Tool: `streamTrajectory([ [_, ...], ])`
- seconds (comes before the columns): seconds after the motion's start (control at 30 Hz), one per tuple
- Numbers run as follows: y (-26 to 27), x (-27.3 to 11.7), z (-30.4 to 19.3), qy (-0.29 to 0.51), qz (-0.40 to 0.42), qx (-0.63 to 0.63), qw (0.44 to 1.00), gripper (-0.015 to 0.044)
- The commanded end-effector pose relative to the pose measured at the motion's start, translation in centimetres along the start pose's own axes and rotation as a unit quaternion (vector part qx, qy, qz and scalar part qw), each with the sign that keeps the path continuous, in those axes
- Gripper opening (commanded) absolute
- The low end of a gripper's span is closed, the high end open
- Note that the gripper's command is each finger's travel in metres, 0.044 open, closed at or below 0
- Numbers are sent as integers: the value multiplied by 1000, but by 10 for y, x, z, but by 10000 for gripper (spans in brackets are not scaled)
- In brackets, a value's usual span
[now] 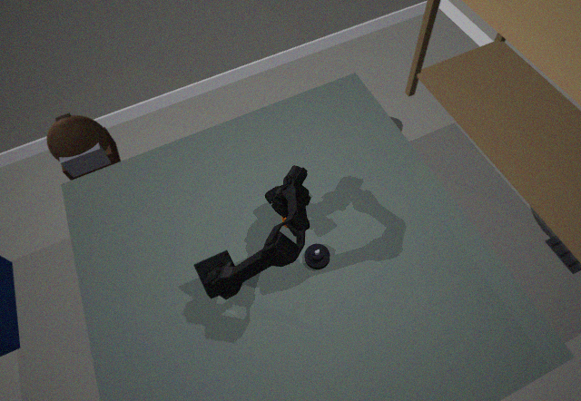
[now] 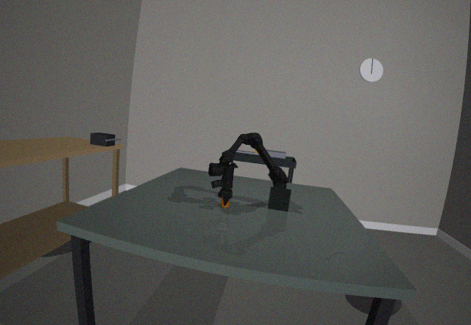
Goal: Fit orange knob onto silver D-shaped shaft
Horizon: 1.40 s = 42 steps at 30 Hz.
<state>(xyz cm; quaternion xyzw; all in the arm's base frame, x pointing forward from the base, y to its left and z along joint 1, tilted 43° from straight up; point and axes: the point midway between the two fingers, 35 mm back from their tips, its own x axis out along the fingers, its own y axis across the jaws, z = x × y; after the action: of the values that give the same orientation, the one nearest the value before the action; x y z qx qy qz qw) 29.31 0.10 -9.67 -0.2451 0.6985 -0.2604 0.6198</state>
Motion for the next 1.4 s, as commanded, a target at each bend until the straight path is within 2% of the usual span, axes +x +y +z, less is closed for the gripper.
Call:
streamTrajectory([
  [0.0, 0, 1, 0, 0, -2, -3, 1000, 144],
  [0.07, 0, 1, 0, 0, -2, -3, 1000, 131],
  [0.23, 0, -7, 1, -1, -1, -3, 1000, 0],
  [1.37, 5, -113, 8, -1, 3, -4, 1000, 0],
])
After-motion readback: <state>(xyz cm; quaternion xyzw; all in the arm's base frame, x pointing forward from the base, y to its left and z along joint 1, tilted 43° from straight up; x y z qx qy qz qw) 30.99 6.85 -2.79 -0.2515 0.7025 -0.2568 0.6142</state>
